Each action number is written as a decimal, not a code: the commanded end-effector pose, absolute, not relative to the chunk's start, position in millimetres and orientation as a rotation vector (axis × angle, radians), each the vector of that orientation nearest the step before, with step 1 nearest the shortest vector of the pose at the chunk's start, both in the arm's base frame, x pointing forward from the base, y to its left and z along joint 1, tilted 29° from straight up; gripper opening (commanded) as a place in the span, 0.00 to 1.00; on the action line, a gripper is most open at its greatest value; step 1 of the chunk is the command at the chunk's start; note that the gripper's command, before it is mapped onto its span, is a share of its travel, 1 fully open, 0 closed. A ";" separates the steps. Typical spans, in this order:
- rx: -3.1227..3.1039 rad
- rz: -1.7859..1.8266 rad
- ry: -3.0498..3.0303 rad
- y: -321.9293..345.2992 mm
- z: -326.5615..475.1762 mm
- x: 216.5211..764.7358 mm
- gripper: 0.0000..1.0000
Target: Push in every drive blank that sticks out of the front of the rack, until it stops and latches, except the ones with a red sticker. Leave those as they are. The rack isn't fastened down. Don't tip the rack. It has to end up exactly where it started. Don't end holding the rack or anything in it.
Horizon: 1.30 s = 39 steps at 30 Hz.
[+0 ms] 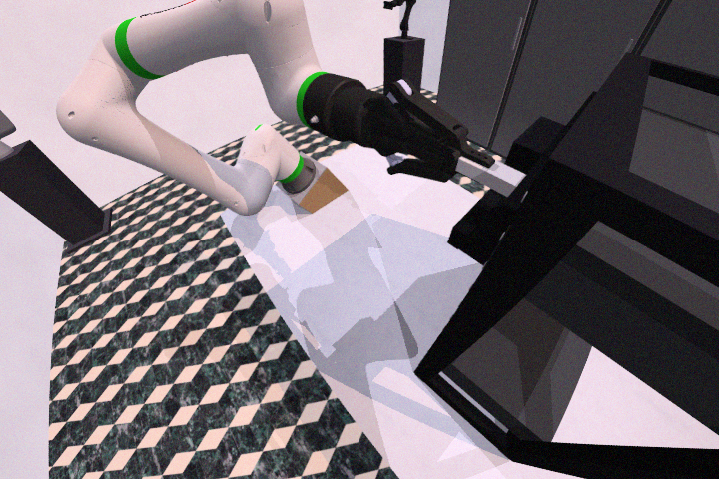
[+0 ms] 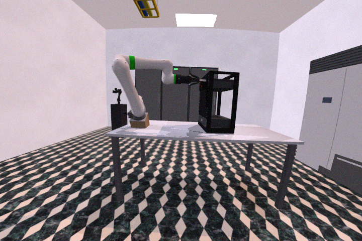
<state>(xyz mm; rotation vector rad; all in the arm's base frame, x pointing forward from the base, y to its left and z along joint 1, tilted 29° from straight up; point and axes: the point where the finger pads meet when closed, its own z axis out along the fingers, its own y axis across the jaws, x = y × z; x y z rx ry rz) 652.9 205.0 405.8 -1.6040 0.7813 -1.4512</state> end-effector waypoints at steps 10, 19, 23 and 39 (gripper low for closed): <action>-1.604 -1.451 0.781 204.4 405.9 648.0 0.00; -1.604 -1.451 0.781 196.8 406.1 602.2 0.00; -1.604 -1.451 0.781 195.0 406.1 591.2 0.00; -1.604 -1.451 0.781 191.8 406.2 571.7 0.00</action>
